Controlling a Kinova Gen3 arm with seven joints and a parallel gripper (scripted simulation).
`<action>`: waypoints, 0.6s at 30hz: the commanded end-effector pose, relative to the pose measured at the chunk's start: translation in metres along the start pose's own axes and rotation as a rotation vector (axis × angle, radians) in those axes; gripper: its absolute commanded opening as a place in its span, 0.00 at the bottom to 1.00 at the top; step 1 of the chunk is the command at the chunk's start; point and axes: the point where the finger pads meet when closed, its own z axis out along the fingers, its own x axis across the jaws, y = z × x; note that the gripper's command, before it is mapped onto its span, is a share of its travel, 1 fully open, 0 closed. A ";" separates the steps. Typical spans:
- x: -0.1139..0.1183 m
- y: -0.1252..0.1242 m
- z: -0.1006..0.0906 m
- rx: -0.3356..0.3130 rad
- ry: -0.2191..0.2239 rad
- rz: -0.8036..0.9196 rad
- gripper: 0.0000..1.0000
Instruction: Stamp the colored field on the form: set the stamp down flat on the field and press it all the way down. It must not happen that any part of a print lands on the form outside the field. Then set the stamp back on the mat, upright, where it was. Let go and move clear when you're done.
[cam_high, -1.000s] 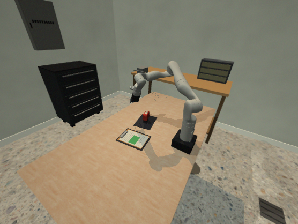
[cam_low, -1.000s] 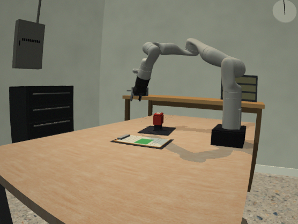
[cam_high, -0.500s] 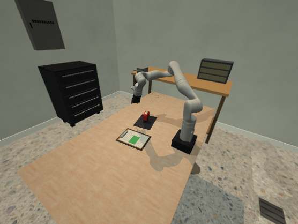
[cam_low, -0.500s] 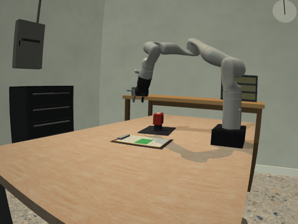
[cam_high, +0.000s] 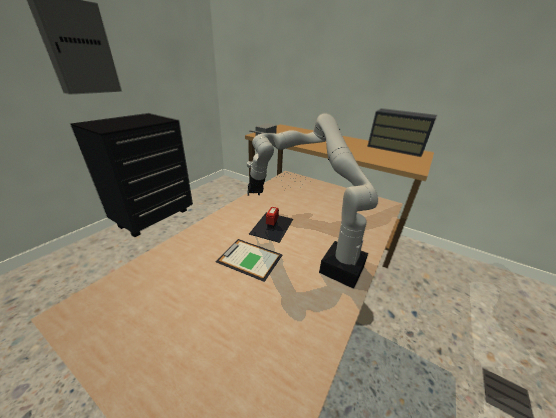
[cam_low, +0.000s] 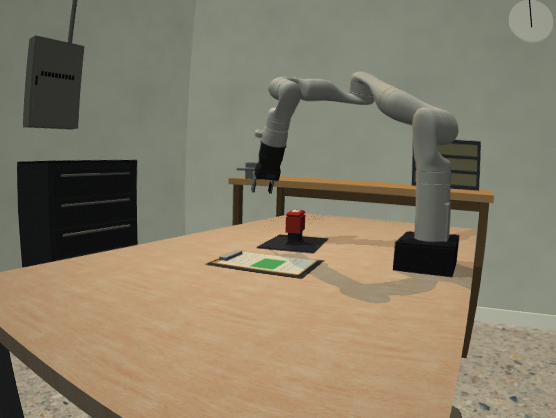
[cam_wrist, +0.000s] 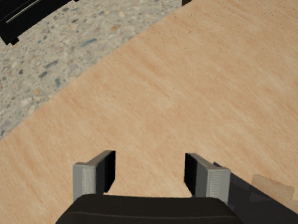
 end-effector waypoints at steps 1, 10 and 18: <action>0.004 -0.001 -0.002 -0.003 0.009 0.014 1.00; 0.010 0.005 -0.003 -0.031 0.017 0.053 1.00; 0.015 0.012 -0.005 -0.058 0.024 0.089 1.00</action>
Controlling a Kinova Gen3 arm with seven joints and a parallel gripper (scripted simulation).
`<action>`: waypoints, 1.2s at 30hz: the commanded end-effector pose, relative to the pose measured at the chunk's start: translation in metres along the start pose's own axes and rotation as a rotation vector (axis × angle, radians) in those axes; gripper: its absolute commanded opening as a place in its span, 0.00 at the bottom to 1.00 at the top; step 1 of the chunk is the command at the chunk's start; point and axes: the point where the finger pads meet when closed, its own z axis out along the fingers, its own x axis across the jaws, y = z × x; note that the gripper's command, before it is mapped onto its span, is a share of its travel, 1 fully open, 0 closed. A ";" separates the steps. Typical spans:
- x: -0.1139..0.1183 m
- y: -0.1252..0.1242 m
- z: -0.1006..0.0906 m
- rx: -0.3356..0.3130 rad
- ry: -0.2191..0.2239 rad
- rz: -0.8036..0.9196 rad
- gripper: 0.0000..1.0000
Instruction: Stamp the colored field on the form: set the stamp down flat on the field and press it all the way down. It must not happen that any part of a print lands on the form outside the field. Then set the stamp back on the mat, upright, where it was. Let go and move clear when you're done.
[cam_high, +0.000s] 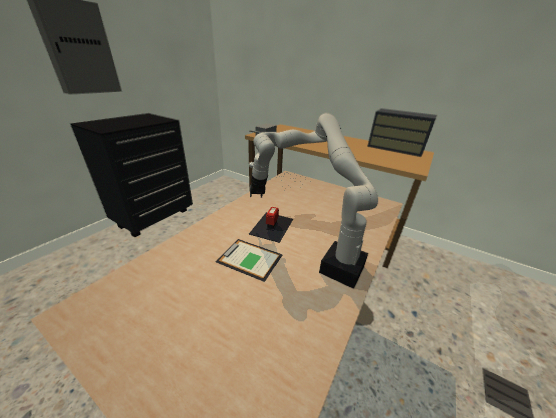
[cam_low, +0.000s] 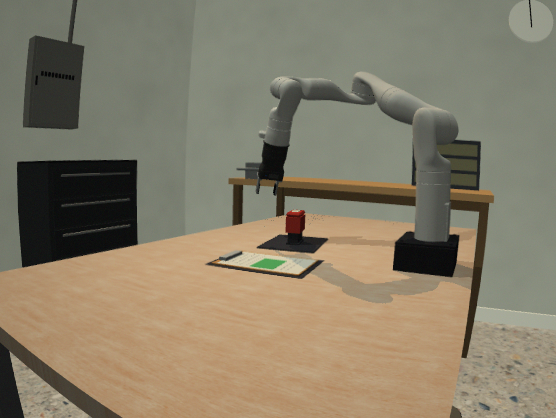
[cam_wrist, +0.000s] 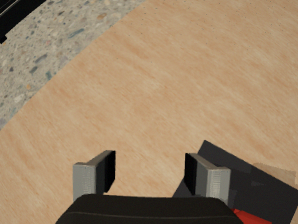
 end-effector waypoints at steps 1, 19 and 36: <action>0.003 -0.002 -0.003 0.001 0.008 0.006 1.00; 0.021 0.014 -0.007 -0.072 0.034 0.125 1.00; 0.036 0.027 -0.013 -0.136 0.061 0.213 1.00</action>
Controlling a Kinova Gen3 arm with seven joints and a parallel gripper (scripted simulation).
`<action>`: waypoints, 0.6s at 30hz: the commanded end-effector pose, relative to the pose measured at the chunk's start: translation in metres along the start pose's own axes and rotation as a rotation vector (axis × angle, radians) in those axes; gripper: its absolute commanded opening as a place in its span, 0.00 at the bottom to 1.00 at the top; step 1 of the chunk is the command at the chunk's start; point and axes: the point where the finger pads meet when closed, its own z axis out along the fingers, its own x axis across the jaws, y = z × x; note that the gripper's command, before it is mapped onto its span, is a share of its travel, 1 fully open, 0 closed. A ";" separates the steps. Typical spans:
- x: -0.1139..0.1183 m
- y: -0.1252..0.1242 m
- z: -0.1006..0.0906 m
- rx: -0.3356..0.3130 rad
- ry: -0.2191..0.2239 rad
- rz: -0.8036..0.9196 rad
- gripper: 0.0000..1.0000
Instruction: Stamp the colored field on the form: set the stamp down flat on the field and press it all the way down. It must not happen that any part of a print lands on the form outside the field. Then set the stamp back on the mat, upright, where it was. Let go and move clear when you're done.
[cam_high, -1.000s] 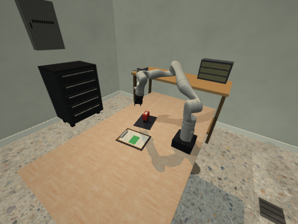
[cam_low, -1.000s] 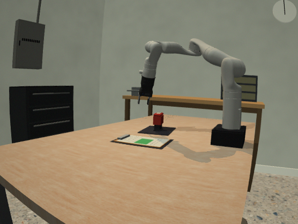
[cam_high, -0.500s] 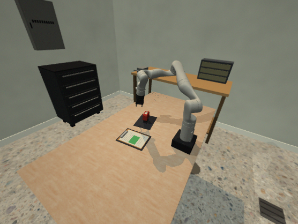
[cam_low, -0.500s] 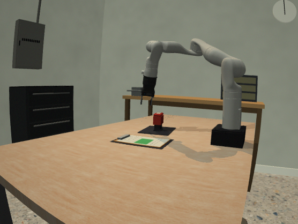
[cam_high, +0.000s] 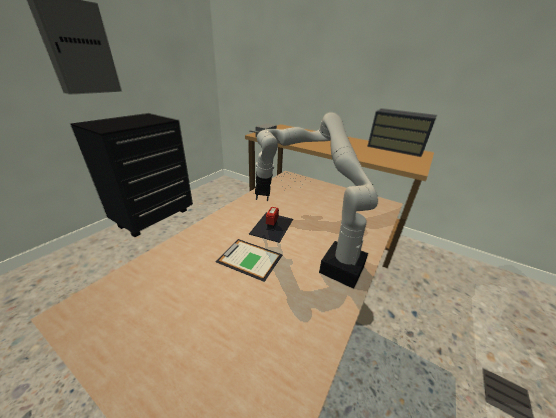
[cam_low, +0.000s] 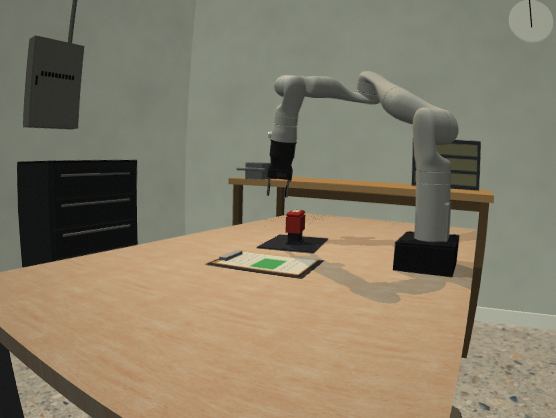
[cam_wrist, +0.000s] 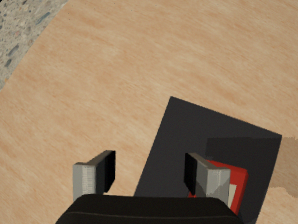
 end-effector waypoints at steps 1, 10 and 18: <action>0.006 -0.002 -0.004 -0.006 0.011 0.029 1.00; 0.012 0.002 -0.005 -0.024 0.020 0.054 1.00; 0.021 0.008 -0.007 -0.058 0.036 0.101 1.00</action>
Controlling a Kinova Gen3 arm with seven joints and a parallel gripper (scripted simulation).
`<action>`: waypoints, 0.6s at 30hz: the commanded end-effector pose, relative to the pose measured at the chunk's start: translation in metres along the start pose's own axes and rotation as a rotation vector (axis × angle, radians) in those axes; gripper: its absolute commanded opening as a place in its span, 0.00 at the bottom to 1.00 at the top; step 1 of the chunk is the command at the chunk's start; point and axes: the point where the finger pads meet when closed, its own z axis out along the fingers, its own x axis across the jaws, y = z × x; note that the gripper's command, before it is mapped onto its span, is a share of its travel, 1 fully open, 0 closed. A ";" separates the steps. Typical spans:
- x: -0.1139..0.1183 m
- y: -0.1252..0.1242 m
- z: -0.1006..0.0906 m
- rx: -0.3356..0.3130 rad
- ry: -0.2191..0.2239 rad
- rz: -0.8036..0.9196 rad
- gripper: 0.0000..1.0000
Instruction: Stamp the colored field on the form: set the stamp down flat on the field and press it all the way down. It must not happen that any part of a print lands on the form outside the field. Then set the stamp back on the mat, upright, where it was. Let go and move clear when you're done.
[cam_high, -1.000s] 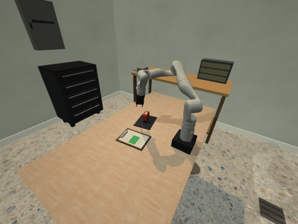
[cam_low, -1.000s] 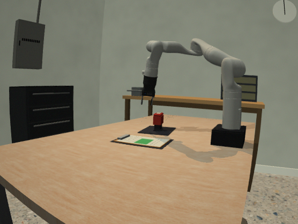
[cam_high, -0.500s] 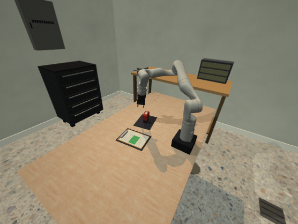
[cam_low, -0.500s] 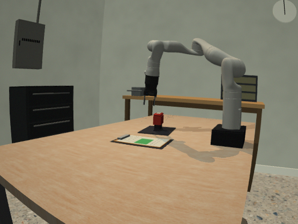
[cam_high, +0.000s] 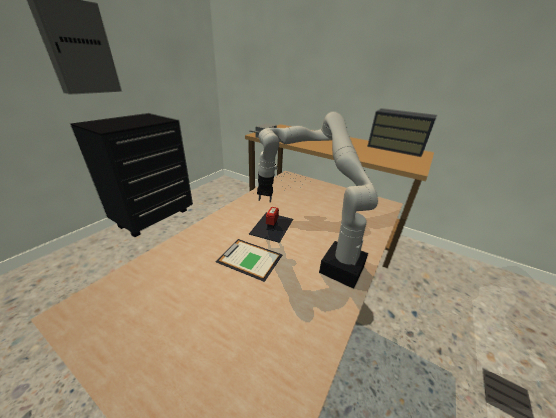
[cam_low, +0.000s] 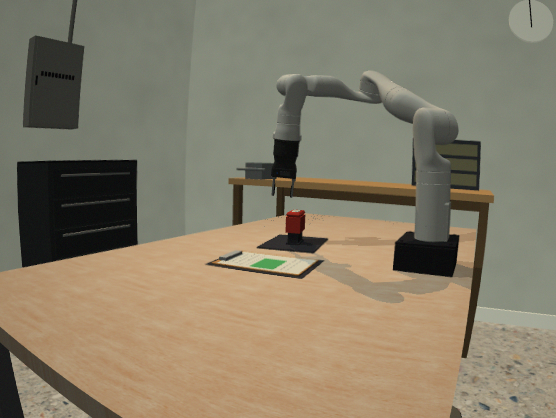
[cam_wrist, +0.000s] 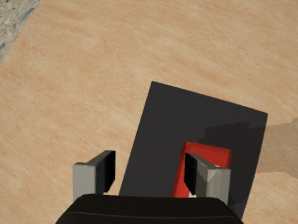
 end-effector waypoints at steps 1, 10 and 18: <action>0.005 -0.002 -0.004 -0.005 0.010 0.027 1.00; 0.010 0.001 -0.005 -0.019 0.018 0.046 1.00; 0.014 0.003 -0.006 -0.033 0.025 0.065 1.00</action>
